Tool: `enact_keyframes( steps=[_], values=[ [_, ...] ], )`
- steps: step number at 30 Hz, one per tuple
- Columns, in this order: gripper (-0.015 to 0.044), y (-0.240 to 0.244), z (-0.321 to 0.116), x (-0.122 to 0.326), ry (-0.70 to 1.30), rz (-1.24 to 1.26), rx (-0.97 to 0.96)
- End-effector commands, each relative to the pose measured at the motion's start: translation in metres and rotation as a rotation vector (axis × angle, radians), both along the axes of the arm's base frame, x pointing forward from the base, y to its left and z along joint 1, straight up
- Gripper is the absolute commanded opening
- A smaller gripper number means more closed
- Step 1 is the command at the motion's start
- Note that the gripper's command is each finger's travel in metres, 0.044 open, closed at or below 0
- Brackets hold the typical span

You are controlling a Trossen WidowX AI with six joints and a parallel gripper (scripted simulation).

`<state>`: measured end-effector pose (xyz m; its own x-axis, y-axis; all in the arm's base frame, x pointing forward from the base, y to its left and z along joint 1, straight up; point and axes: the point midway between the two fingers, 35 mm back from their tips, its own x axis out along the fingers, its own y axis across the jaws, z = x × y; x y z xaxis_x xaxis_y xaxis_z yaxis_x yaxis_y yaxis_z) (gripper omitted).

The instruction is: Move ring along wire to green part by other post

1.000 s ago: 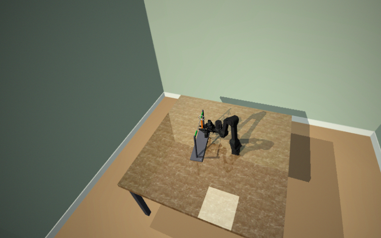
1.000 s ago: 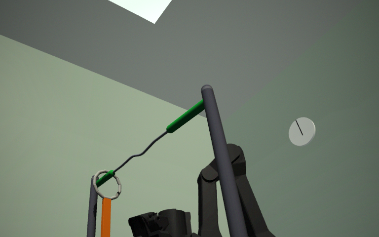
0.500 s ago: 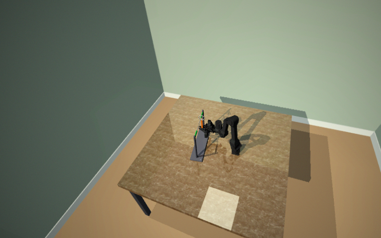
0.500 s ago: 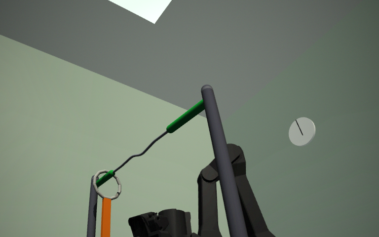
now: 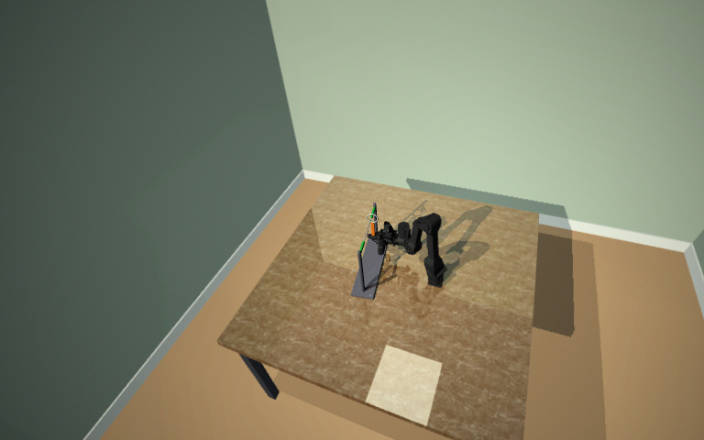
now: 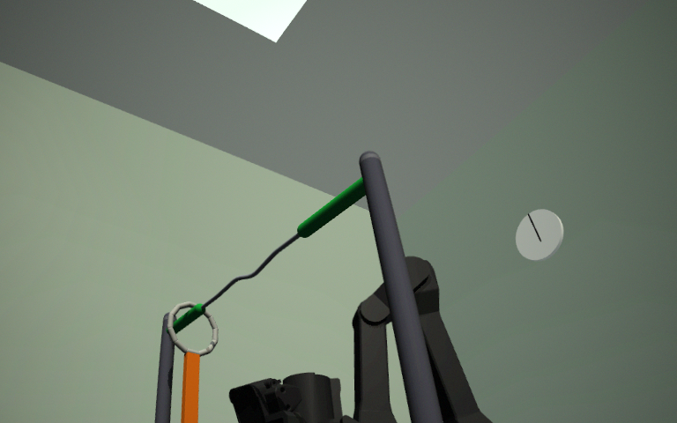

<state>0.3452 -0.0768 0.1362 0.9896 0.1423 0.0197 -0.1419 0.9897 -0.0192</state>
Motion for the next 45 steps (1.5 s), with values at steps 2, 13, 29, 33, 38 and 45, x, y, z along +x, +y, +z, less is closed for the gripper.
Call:
enact_keyframes(
  steps=[2,13,29,33,38,45],
  values=[
    [-0.015,0.0,0.003,0.0,0.0,-0.001,0.0],
    [-0.015,-0.002,0.018,0.0,0.0,-0.005,0.005],
    [-0.015,-0.002,0.018,0.0,0.0,-0.005,0.005],
    [-0.015,-0.002,0.018,0.0,0.0,-0.005,0.005],
    [-0.015,-0.002,0.018,0.0,0.0,-0.005,0.005],
    [-0.015,-0.002,0.018,0.0,0.0,-0.005,0.005]
  ],
)
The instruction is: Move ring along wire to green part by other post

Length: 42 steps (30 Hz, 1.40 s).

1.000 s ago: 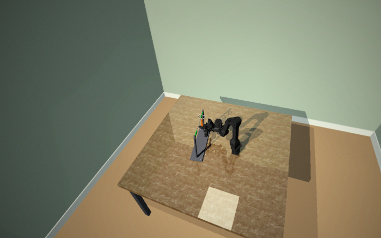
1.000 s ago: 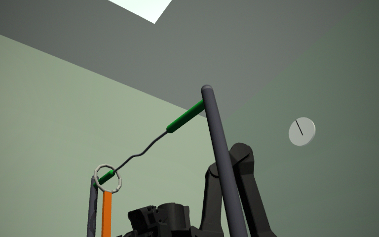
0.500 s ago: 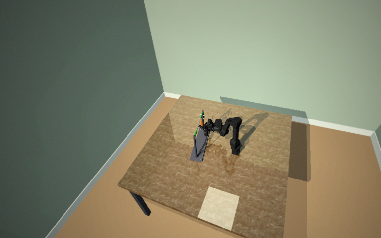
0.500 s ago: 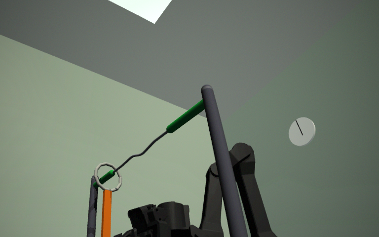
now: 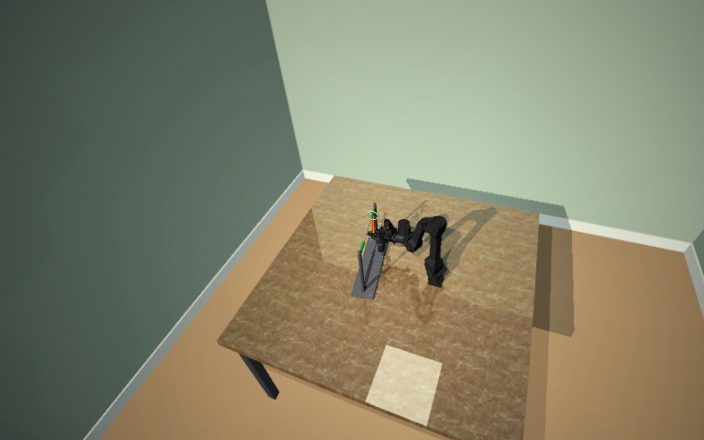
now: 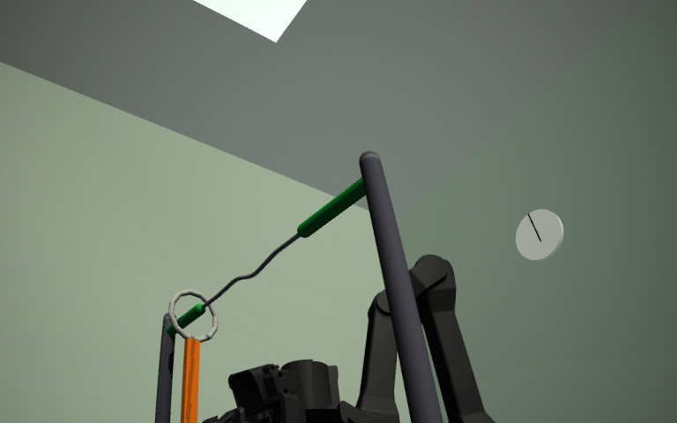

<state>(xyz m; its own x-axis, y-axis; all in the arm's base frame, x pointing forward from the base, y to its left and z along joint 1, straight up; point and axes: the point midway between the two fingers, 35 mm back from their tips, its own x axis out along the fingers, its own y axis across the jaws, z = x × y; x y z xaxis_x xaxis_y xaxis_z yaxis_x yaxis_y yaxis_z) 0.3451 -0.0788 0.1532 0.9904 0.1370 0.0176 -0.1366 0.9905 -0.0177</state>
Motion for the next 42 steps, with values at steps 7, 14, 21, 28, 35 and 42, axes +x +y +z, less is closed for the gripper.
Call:
enact_keyframes(
  steps=[7,14,21,28,35,42],
  values=[
    [-0.015,0.003,0.001,0.0,-0.002,0.0,0.004],
    [-0.015,0.01,0.001,-0.001,-0.001,0.001,0.005],
    [-0.015,0.017,0.001,-0.002,0.0,0.002,0.006],
    [-0.015,0.024,0.001,-0.003,0.001,0.001,0.007],
    [-0.015,0.031,0.001,-0.004,0.001,0.0,0.009],
    [-0.015,0.039,0.001,-0.005,0.002,-0.005,0.013]
  ],
)
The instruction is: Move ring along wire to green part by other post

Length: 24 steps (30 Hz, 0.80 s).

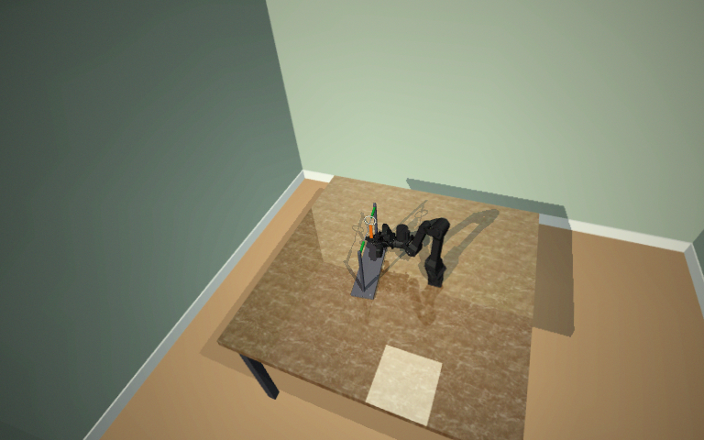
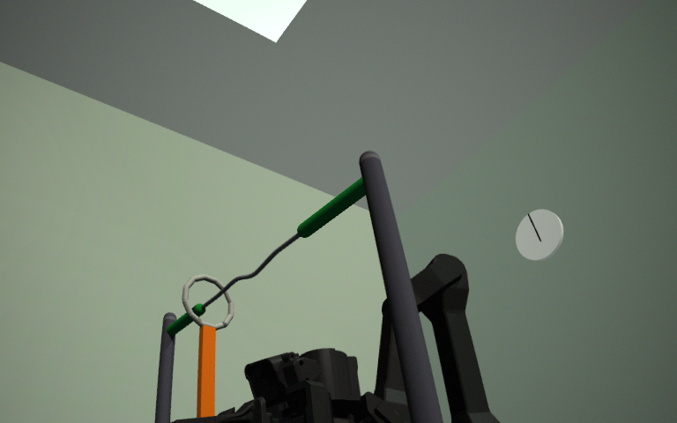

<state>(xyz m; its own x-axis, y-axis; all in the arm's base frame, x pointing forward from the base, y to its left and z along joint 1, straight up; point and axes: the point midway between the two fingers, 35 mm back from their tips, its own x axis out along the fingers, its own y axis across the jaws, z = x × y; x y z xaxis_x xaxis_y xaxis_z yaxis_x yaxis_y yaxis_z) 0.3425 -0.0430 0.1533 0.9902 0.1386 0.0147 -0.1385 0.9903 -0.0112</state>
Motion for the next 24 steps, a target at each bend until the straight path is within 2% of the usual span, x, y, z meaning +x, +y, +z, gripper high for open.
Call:
enact_keyframes(
  steps=[1,24],
  values=[
    [-0.015,0.004,0.001,-0.002,-0.001,-0.008,0.008],
    [-0.015,0.029,0.001,-0.005,0.001,-0.033,0.024]
  ],
)
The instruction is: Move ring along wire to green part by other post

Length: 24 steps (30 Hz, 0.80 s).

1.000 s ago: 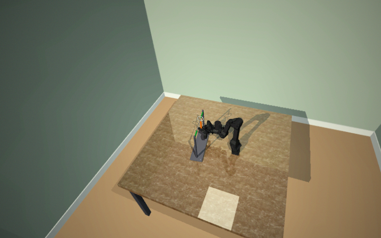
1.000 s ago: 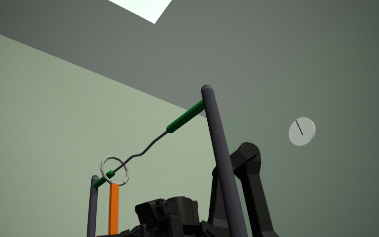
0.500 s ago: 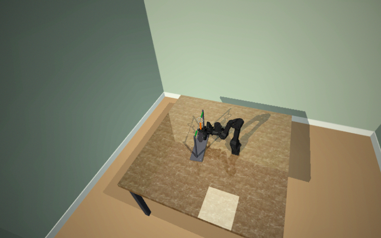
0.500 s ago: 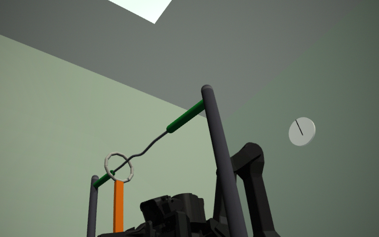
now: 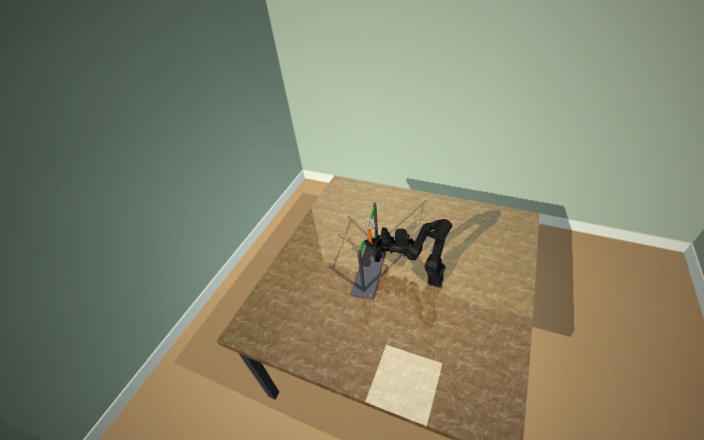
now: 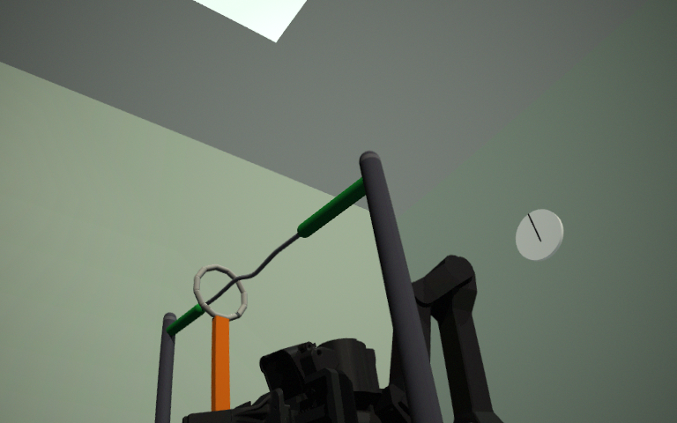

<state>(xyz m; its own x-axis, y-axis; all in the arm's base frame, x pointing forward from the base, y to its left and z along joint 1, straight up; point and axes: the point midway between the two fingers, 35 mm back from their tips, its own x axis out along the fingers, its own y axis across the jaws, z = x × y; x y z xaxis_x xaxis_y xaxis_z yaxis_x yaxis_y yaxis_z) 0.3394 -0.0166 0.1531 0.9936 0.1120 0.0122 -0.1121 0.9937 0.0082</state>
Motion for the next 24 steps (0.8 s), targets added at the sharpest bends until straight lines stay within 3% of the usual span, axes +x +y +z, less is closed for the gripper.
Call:
enact_keyframes(
  steps=[1,24],
  values=[
    [-0.015,0.0032,0.0015,-0.0016,-0.004,-0.007,0.005],
    [-0.015,0.0121,0.0025,-0.0015,-0.017,0.083,-0.105]
  ],
)
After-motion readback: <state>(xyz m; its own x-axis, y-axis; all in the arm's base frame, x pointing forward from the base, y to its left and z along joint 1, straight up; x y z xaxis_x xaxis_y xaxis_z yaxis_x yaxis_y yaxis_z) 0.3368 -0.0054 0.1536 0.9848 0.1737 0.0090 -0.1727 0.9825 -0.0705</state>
